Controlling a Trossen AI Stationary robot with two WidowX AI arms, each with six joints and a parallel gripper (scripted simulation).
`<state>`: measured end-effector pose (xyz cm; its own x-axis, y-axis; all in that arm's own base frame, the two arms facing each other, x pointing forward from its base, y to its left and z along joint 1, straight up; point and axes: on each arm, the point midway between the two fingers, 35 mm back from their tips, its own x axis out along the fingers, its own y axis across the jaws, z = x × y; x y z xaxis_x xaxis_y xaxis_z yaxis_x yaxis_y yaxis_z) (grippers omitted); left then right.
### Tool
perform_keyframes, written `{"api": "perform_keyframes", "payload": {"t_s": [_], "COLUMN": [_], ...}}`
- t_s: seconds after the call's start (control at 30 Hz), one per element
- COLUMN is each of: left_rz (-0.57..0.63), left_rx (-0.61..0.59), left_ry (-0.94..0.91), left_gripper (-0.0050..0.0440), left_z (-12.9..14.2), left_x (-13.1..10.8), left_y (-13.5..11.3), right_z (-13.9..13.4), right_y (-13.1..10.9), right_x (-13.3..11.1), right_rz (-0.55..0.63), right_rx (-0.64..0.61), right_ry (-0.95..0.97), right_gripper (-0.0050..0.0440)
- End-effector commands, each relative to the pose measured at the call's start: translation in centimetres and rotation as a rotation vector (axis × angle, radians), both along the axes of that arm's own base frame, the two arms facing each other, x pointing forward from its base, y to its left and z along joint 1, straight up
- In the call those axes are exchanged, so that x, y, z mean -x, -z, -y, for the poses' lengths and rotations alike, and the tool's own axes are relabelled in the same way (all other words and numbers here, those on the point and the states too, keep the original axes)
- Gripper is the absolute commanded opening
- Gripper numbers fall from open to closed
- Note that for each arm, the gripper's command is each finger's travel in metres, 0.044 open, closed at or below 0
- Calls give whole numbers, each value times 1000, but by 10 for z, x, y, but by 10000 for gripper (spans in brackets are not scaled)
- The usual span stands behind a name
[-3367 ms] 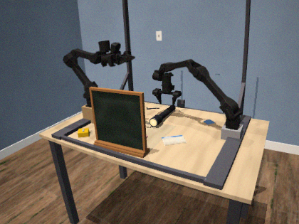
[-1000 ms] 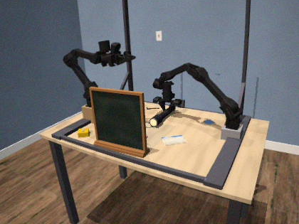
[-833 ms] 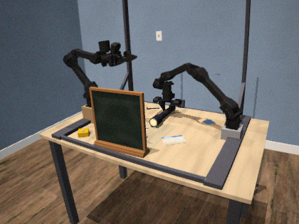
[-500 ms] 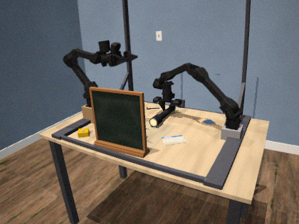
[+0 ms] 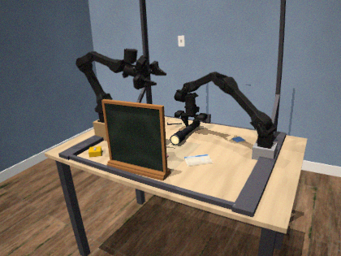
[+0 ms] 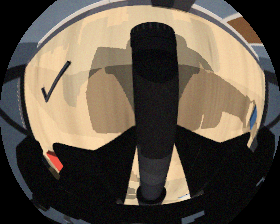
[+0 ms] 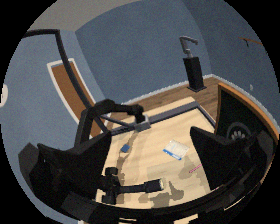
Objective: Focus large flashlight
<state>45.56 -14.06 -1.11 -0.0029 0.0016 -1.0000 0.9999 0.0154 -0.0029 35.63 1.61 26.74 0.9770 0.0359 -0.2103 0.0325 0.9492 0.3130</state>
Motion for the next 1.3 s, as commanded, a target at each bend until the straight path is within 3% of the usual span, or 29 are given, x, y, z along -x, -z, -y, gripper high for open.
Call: {"api": "perform_keyframes", "payload": {"t_s": [0.0, 0.4, 0.47, 0.63, 0.97, 1.03, 1.27], "left_rz": [41, 41, 41, 41, 41, 41, 41], "left_rx": [14, 14, 14, 14, 14, 14, 14], "left_ry": [2, 2, 2, 2, 2, 2, 2], "left_gripper": [130, 130, 130, 130, 130, 130, 130], "left_z": [2, 2, 2, 2, 2, 2, 2], "left_x": [-6, -6, -6, -6, -6, -6, -6], "left_y": [-17, -17, -17, -17, -17, -17, -17], "right_z": [-6, -33, -33, -43, -65, -65, -79], "right_y": [4, 77, 77, 108, 176, 176, 223], "right_x": [-13, -46, -46, -53, -58, -58, -53], "right_rz": [-55, -375, -375, -497, -727, -727, -854], "right_rx": [-115, -456, -456, -578, -778, -778, -881], "right_ry": [18, 145, 145, 233, 470, 470, 681], "right_gripper": [440, 440, 440, 440, 440, 440, 440]}}
